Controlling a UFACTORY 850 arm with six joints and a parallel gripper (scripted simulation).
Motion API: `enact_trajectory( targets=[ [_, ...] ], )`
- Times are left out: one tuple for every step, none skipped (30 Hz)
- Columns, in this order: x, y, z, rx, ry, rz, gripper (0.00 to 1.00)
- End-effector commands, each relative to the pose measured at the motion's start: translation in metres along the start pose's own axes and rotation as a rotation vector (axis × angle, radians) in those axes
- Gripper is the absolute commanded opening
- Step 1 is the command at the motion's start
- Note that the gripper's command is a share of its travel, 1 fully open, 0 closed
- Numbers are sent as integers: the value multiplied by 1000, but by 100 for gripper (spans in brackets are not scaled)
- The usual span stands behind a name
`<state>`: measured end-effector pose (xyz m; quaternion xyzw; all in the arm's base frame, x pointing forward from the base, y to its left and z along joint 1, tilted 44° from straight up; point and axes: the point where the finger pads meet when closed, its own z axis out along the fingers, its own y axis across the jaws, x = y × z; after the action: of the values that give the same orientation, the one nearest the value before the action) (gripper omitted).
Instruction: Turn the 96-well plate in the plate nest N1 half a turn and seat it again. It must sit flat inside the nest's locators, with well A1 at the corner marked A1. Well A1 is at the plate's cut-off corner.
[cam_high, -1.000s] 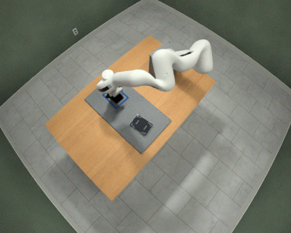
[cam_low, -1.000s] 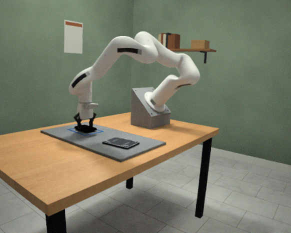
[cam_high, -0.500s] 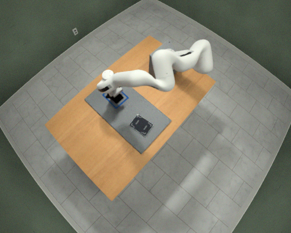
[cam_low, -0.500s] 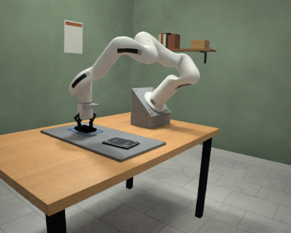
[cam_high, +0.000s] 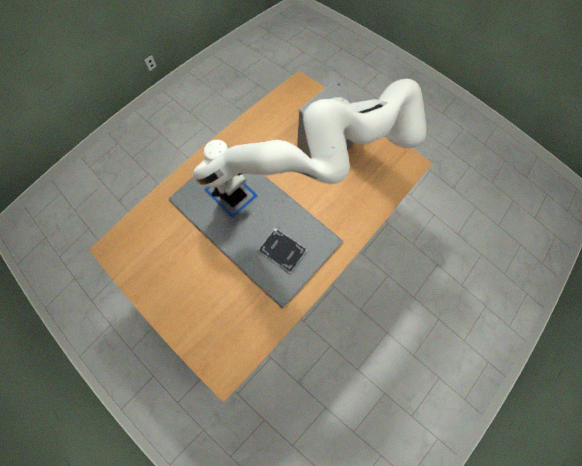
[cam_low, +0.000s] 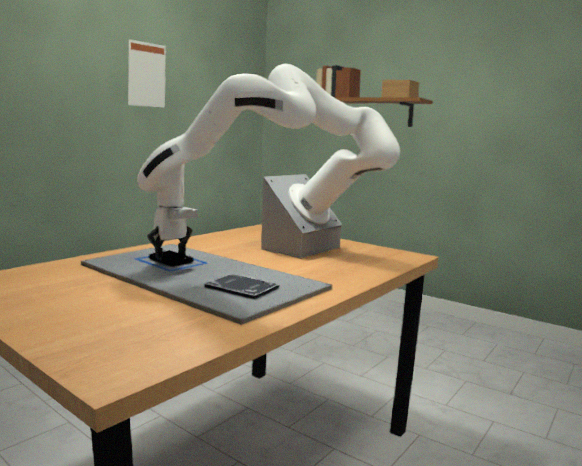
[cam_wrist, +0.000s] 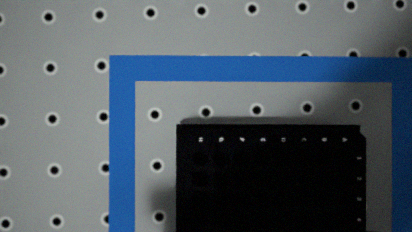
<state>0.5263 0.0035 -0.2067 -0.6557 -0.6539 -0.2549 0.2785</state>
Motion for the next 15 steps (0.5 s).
enact_trajectory(
  targets=[
    [0,1,0,-2,-1,-1,0],
    [0,1,0,-2,-1,-1,0],
    [0,1,0,-2,-1,-1,0],
    [0,1,0,-2,-1,-1,0],
    [0,1,0,-2,-1,-1,0],
    [0,1,1,-2,-1,-1,0],
    [0,1,1,-2,-1,-1,0],
    [0,1,1,-2,-1,-1,0],
    [0,1,1,-2,-1,-1,0],
    [0,1,1,-2,-1,-1,0],
    [0,1,1,-2,-1,-1,0],
    [0,1,2,-2,-1,-1,0],
    [0,1,2,-2,-1,-1,0],
    [0,1,2,-2,-1,-1,0],
    [0,1,2,-2,-1,-1,100]
  ],
)
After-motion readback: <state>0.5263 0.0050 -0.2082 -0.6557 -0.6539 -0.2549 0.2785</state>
